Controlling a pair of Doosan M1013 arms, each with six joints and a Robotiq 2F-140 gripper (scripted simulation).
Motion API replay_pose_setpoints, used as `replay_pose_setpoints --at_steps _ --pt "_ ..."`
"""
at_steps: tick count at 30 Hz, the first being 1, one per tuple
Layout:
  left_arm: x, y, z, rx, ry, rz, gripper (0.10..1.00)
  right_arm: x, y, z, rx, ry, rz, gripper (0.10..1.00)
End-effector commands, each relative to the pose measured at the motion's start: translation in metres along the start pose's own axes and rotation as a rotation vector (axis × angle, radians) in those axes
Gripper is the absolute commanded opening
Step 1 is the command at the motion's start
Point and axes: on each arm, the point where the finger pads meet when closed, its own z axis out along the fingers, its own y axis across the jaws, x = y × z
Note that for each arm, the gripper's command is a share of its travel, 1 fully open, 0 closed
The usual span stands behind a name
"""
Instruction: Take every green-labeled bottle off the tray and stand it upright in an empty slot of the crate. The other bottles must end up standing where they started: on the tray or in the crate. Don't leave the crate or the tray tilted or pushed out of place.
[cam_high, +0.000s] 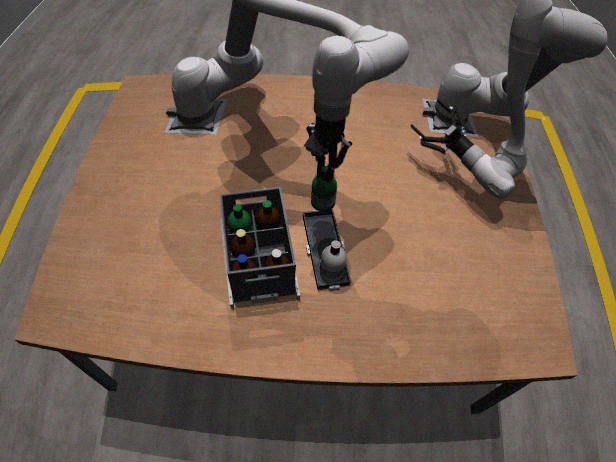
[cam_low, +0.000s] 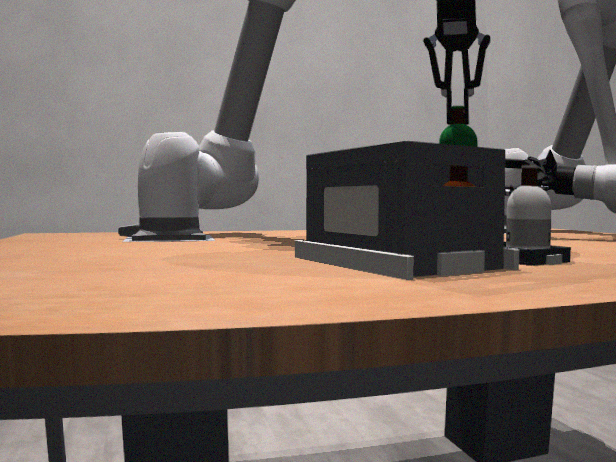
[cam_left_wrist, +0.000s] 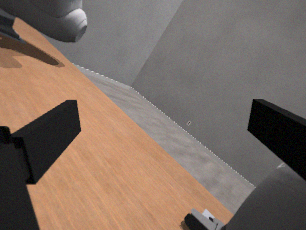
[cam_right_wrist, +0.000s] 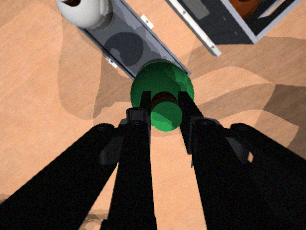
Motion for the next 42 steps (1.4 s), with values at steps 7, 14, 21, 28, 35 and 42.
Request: replay_pose_setpoints --at_steps 7,14,21,28,35,42 --pt "0.0 0.0 0.0 0.0 0.0 0.0 1.0 0.0 0.0 -0.001 0.002 0.0 0.0 0.099" --pt "0.0 0.0 0.0 0.0 0.0 0.0 1.0 0.0 0.0 -0.002 0.002 0.0 0.0 0.099" --pt "0.0 0.0 0.0 0.0 0.0 0.0 1.0 0.0 0.0 -0.003 0.002 0.0 0.0 0.099" --pt "0.0 0.0 0.0 0.0 0.0 0.0 1.0 0.0 0.0 -0.007 0.002 0.0 0.0 0.099" --pt "0.0 0.0 0.0 0.0 0.0 0.0 1.0 0.0 0.0 -0.014 0.002 0.0 0.0 0.099" --pt "0.0 0.0 0.0 0.0 0.0 0.0 1.0 0.0 0.0 -0.02 0.002 0.0 0.0 0.099"
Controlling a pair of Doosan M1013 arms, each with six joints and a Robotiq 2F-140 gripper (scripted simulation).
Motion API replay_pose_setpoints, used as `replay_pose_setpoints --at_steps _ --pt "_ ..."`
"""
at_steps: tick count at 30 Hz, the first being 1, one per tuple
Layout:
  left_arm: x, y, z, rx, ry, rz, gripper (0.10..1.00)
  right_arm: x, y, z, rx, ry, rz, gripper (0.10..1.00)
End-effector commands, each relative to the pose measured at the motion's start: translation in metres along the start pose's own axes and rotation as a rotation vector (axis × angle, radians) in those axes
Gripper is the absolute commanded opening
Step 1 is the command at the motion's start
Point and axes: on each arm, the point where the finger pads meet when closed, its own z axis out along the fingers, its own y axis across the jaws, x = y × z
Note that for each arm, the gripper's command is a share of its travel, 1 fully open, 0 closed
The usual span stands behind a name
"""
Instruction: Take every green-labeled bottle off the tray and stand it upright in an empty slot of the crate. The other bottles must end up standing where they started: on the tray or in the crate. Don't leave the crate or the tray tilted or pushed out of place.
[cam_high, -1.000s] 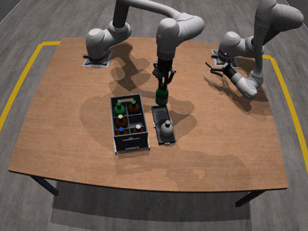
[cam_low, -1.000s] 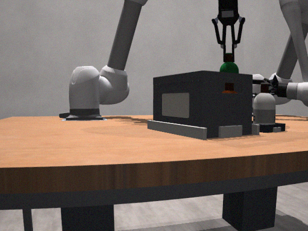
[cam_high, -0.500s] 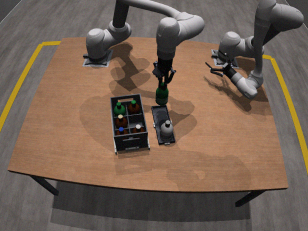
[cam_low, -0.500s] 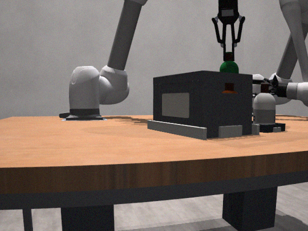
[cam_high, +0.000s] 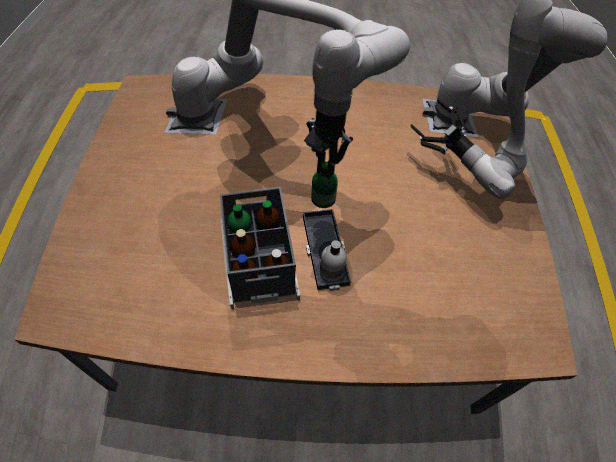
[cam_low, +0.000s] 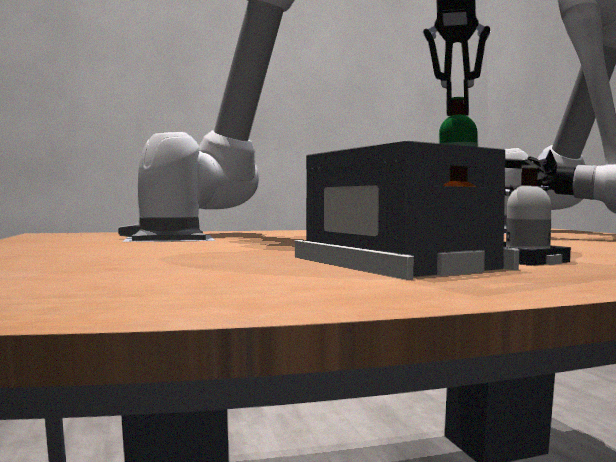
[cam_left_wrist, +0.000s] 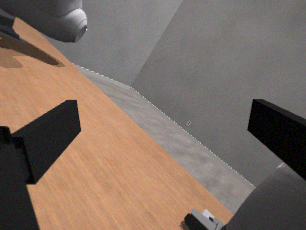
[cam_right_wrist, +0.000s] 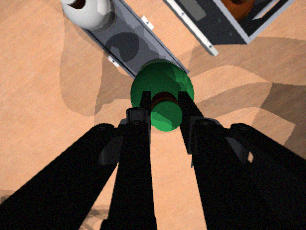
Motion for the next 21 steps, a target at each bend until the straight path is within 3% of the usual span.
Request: replay_pose_setpoints --at_steps 1,21 --pt "0.0 0.0 0.0 0.0 0.0 0.0 1.0 0.0 0.0 -0.004 0.002 0.0 0.0 0.099" --pt "0.0 0.0 0.0 0.0 0.0 0.0 1.0 0.0 0.0 -0.021 0.002 0.0 0.0 0.099"
